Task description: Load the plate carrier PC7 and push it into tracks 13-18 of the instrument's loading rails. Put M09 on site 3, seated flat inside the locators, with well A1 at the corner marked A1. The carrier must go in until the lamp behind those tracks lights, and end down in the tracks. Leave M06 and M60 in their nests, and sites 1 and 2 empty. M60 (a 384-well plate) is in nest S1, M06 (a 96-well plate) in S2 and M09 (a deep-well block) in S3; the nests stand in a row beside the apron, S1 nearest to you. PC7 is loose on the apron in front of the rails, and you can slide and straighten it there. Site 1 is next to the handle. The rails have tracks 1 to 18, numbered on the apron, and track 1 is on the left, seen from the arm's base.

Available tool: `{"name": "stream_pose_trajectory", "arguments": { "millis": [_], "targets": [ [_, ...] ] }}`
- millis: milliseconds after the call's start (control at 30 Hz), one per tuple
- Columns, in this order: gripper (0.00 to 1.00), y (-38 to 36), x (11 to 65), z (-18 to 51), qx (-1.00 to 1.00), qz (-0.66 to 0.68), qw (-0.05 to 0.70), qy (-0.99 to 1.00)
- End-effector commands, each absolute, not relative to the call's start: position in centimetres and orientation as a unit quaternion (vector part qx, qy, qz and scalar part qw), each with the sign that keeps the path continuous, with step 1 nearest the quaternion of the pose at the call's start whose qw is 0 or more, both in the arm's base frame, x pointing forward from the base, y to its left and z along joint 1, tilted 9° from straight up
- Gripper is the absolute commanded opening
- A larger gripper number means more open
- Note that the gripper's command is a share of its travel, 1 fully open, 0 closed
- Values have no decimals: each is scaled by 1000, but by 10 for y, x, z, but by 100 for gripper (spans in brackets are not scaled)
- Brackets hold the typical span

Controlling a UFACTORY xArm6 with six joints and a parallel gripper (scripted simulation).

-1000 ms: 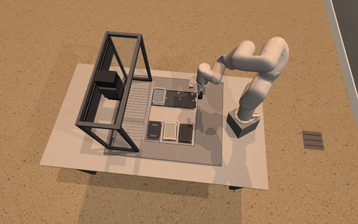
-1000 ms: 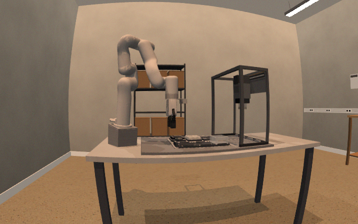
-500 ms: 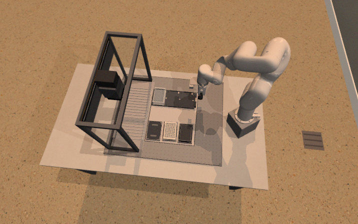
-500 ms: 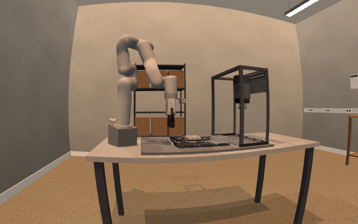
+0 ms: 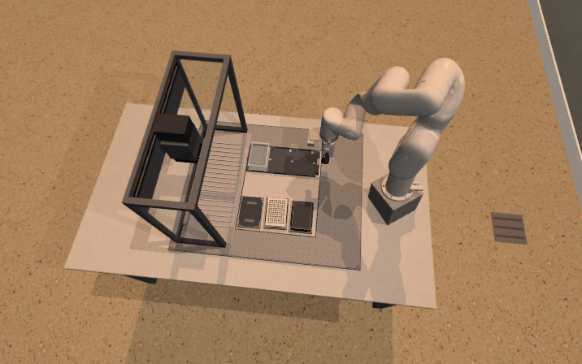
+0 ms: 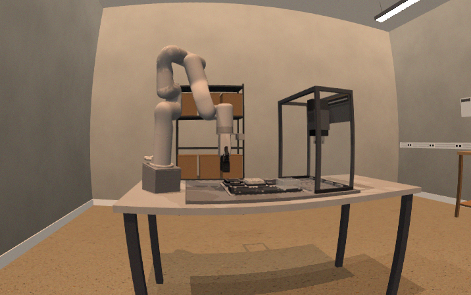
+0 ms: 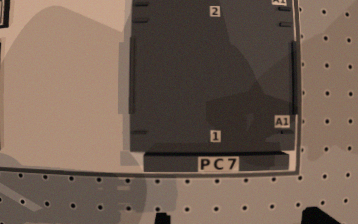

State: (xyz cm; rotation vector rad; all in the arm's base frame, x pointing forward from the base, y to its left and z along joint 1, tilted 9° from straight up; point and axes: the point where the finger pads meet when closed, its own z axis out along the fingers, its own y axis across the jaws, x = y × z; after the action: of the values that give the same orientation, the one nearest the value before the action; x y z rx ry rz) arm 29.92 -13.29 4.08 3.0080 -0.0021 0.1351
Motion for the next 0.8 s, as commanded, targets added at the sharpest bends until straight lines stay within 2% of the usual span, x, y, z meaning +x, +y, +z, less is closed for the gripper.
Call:
{"name": "stream_pose_trajectory", "arguments": {
  "millis": [0,767],
  "targets": [
    [82,-134,301,34,997,46,66,-1],
    [82,-139,304,0,997,46,66,-1]
  ]
}}
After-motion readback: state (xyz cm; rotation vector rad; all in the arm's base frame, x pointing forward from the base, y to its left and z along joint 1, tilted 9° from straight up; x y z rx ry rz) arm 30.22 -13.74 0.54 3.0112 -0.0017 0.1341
